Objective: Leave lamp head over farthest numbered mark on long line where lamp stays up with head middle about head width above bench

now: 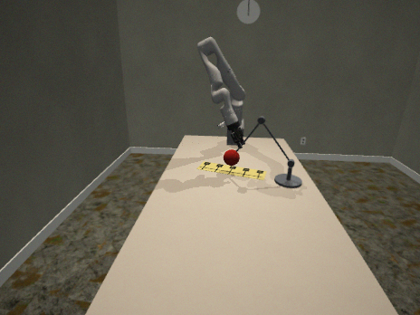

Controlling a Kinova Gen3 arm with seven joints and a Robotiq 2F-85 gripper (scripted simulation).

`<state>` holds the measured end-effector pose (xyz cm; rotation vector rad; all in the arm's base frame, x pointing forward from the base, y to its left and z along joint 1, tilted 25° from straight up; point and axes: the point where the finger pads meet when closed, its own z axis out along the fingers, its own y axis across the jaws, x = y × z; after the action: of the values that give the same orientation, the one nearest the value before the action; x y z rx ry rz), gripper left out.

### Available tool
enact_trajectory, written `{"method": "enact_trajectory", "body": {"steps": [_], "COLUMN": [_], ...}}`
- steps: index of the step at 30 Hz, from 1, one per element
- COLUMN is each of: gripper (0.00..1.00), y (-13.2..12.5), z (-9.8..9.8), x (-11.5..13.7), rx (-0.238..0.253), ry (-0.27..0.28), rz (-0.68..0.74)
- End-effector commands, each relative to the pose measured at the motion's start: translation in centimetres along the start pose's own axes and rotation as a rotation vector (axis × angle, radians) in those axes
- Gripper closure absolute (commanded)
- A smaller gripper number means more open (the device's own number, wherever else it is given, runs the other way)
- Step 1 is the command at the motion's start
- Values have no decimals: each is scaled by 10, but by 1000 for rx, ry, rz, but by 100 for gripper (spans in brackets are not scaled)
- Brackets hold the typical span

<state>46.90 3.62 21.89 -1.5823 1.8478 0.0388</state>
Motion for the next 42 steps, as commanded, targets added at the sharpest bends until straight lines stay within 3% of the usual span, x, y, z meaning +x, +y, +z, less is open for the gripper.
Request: {"method": "enact_trajectory", "body": {"steps": [1, 30, 42], "gripper": [100, 100, 100], "y": [0, -1, -1], "z": [0, -1, -9], "x": [0, 1, 30], "rx": [0, 2, -2], "ry": [0, 2, -1], "rz": [-1, 1, -5]}}
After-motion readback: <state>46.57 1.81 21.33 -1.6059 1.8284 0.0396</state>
